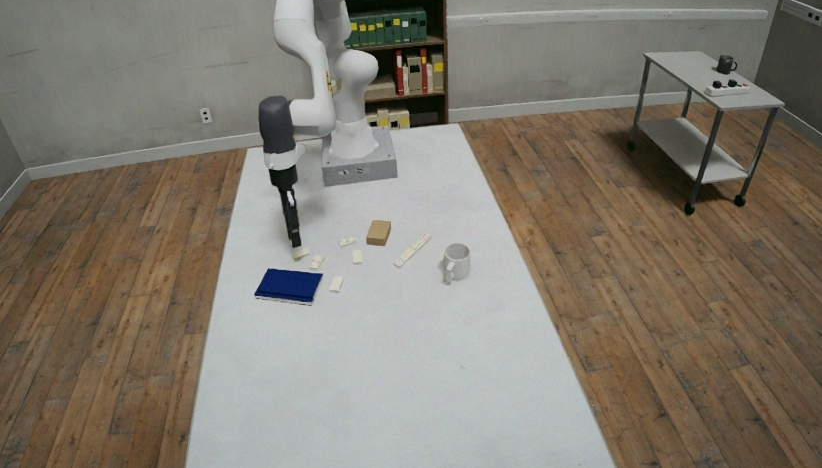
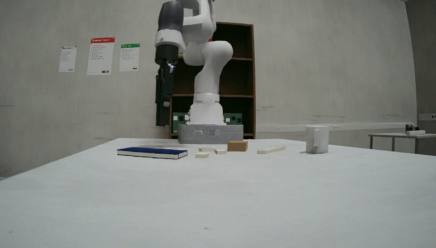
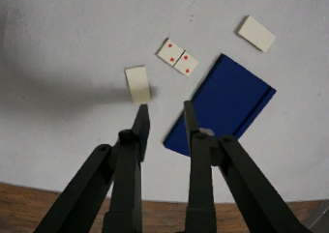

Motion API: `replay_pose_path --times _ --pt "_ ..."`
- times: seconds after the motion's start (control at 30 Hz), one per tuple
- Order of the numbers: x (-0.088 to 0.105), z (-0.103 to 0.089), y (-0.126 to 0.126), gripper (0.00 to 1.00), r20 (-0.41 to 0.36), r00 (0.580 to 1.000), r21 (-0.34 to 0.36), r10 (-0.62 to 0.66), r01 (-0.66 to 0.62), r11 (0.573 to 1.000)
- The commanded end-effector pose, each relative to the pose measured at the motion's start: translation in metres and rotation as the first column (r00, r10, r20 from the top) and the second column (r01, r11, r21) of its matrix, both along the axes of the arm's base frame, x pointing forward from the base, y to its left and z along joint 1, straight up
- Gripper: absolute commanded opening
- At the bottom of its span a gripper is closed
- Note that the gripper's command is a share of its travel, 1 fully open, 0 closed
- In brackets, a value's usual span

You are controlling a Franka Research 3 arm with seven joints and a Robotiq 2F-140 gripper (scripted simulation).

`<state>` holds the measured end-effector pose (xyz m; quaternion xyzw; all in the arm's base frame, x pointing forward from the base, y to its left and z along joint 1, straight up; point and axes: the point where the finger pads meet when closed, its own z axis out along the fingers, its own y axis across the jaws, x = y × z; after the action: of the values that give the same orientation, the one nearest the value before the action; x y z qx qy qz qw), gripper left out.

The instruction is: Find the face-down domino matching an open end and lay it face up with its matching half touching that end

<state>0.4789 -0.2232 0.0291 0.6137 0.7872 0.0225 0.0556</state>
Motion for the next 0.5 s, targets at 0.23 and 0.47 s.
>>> replay_pose_path --times 0.23,0.47 --pt "0.034 0.098 -0.030 0.33 0.152 0.988 -0.127 0.012 0.008 0.992" --pt "0.035 0.120 -0.041 0.33 0.160 0.987 -0.211 0.024 0.010 0.977"
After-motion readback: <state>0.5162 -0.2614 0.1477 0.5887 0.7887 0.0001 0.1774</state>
